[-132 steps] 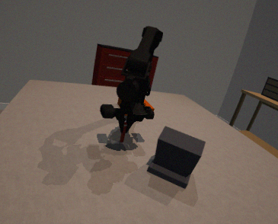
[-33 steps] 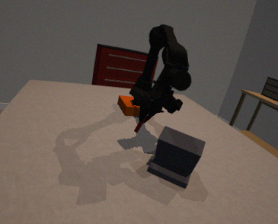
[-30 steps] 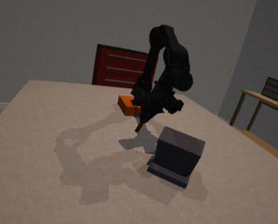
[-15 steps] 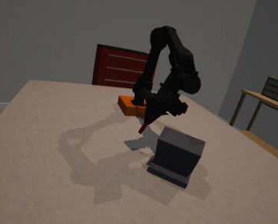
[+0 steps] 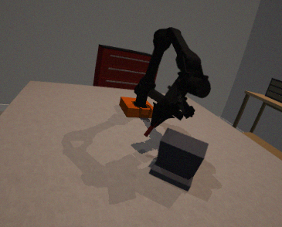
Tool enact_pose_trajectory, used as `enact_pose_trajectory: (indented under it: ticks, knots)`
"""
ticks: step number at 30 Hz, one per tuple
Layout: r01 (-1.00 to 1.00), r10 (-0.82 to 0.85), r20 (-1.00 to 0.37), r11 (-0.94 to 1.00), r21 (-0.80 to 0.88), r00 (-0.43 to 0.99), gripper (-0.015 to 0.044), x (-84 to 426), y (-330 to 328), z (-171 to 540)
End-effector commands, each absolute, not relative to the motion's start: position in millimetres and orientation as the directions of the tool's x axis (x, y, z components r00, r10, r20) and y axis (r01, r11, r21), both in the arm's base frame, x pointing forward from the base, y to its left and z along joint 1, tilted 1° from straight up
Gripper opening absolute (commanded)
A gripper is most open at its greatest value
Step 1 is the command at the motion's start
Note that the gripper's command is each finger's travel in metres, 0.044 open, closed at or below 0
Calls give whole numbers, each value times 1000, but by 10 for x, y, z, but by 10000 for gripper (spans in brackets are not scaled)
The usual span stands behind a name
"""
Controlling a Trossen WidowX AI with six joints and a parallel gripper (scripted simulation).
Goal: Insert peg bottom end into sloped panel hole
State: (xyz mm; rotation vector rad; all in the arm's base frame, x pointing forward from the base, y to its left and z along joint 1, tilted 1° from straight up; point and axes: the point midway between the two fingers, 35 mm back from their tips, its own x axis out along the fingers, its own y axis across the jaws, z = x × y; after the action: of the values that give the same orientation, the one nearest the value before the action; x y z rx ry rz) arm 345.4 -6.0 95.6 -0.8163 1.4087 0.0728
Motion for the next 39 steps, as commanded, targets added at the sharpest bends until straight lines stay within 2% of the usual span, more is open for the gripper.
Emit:
enact_pose_trajectory:
  ticks: [1,39]
  knots:
    - [-504,-430,-876,719,-478,218,0,3450,-29,947]
    - [-517,-516,-772,576,-633,371,0,3474,405,974]
